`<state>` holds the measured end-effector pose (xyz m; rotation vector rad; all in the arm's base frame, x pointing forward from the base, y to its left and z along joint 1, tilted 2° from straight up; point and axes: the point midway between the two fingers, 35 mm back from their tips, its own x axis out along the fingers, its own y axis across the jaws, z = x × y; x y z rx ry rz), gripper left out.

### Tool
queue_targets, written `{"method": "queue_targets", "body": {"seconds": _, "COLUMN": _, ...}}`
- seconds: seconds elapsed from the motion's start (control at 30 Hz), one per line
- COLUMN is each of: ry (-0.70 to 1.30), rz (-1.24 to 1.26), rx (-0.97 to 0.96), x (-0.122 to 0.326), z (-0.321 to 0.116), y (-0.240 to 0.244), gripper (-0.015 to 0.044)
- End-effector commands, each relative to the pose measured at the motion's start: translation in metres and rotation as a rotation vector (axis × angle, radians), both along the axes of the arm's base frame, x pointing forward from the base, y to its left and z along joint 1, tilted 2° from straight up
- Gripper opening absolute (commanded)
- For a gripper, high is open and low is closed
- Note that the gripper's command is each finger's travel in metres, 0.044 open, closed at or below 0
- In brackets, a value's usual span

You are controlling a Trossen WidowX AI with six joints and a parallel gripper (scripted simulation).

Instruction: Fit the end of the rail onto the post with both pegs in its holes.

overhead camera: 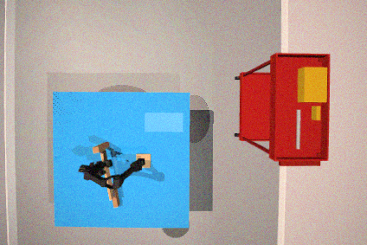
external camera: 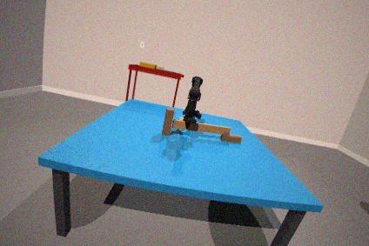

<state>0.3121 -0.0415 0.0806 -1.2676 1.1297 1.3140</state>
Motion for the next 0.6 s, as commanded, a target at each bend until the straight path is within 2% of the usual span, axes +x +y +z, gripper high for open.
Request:
{"method": "queue_targets", "body": {"seconds": 0.0, "ry": -0.005, "rz": -0.001, "rx": -0.005, "x": 0.0011, "z": 0.0036, "y": 0.0004, "gripper": 0.0}}
{"method": "queue_targets", "body": {"seconds": 0.57, "ry": -0.005, "rz": -0.001, "rx": -0.004, "x": 0.0011, "z": 0.0025, "y": 0.0033, "gripper": 0.0}}
